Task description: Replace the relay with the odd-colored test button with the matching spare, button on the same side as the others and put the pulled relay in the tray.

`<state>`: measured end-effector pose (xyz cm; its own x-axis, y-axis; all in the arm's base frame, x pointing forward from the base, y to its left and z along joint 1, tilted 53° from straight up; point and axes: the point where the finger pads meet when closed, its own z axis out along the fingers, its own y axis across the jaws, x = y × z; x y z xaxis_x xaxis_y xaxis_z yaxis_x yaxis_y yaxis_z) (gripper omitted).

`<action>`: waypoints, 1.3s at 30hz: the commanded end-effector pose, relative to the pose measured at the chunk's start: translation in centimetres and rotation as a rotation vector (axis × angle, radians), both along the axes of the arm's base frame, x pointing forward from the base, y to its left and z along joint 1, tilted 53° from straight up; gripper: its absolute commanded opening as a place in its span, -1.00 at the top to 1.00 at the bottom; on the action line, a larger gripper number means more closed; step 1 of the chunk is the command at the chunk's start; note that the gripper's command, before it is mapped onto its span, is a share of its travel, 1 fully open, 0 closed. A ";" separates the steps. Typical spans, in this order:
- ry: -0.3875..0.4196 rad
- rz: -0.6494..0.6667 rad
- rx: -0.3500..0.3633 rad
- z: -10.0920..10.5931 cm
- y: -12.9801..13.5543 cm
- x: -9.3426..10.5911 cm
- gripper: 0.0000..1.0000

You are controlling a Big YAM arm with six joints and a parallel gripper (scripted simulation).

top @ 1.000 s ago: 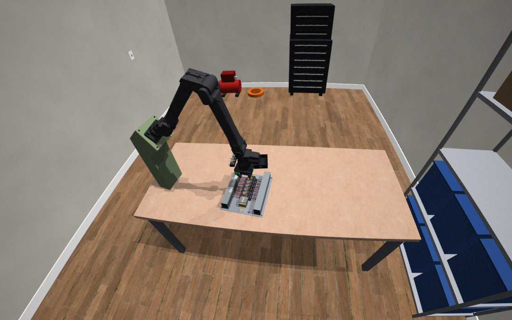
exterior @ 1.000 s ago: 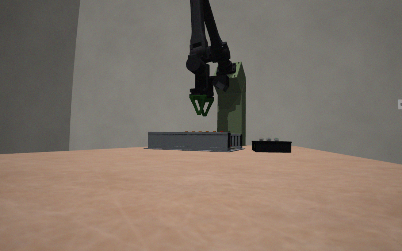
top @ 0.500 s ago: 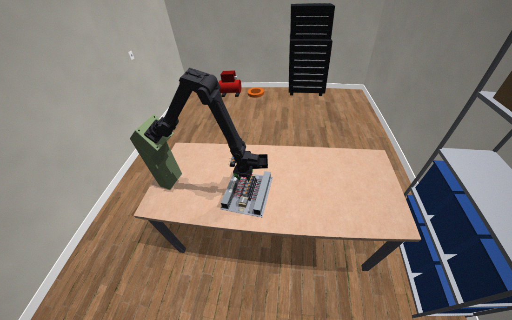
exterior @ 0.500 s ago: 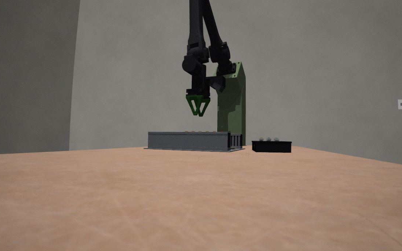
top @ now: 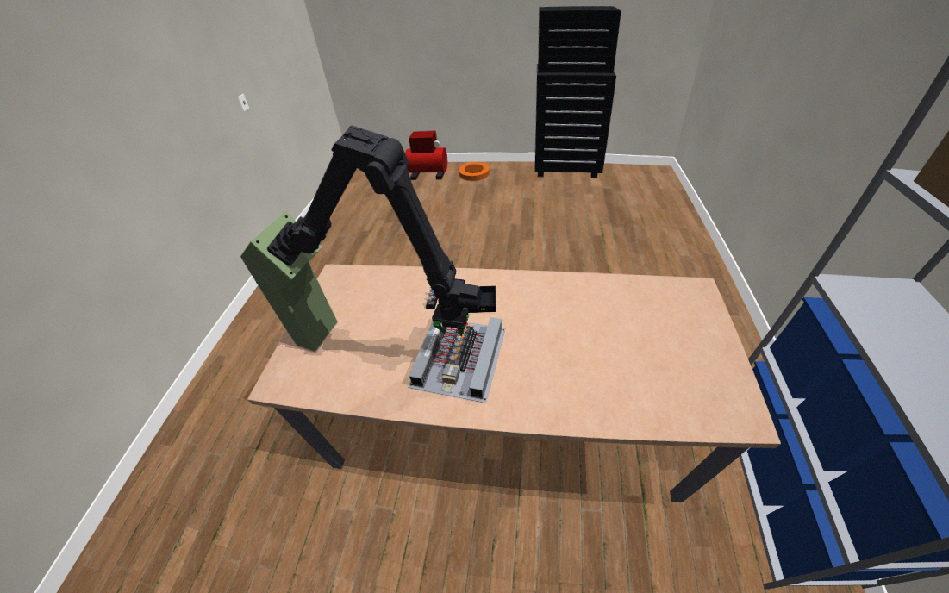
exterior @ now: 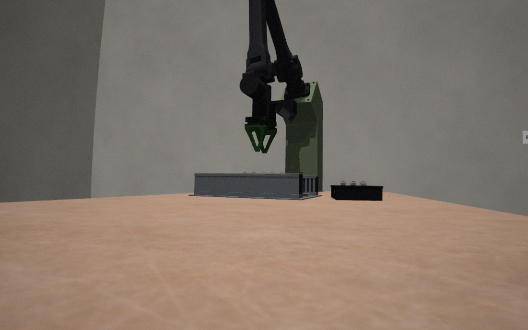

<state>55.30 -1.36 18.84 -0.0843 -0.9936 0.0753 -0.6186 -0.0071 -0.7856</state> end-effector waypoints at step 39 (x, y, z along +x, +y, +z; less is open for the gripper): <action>-0.022 0.011 0.011 -0.6 9.8 2.4 -0.17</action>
